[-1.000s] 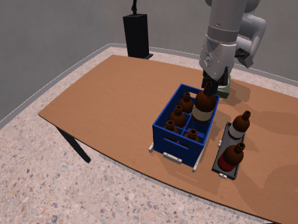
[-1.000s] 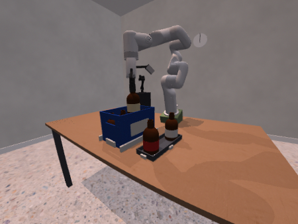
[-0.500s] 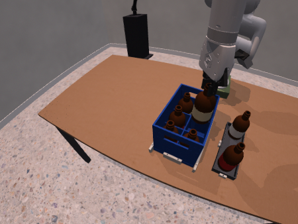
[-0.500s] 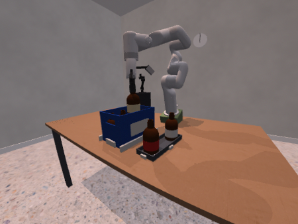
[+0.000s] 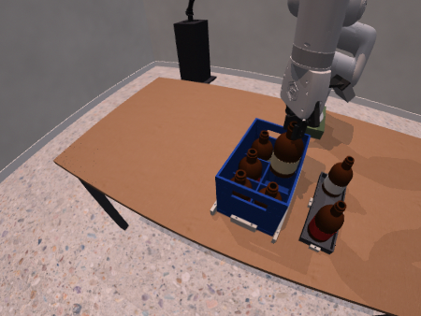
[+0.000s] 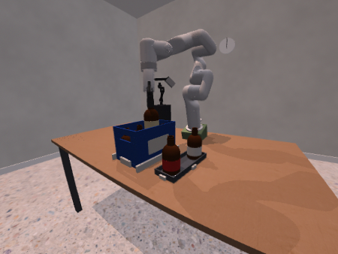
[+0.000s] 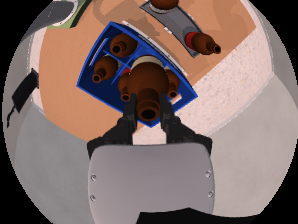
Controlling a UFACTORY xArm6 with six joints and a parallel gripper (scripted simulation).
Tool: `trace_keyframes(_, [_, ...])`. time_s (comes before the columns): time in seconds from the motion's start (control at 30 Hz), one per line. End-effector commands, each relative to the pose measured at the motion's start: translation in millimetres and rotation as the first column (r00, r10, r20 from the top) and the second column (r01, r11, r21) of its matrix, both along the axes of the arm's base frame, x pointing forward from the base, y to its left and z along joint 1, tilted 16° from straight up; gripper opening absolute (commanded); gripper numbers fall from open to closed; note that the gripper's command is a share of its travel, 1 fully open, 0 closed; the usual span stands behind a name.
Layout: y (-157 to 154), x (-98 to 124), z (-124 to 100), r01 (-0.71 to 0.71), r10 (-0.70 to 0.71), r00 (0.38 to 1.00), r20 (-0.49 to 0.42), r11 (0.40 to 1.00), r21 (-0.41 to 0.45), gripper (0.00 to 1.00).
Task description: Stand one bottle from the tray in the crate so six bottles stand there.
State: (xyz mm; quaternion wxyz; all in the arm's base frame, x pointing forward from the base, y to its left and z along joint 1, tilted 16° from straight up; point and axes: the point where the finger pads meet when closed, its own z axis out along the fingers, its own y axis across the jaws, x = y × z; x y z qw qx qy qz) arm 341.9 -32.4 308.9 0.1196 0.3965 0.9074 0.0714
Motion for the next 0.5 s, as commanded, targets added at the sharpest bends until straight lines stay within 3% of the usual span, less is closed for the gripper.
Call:
trace_keyframes(0.0, [0.1,2.3,-3.6,0.000,0.000,1.000,0.004,1.000,-0.001,0.00])
trace_keyframes(0.47, [0.5,5.9,-16.1,0.000,0.000,1.000,0.004,1.000,-0.001,0.00])
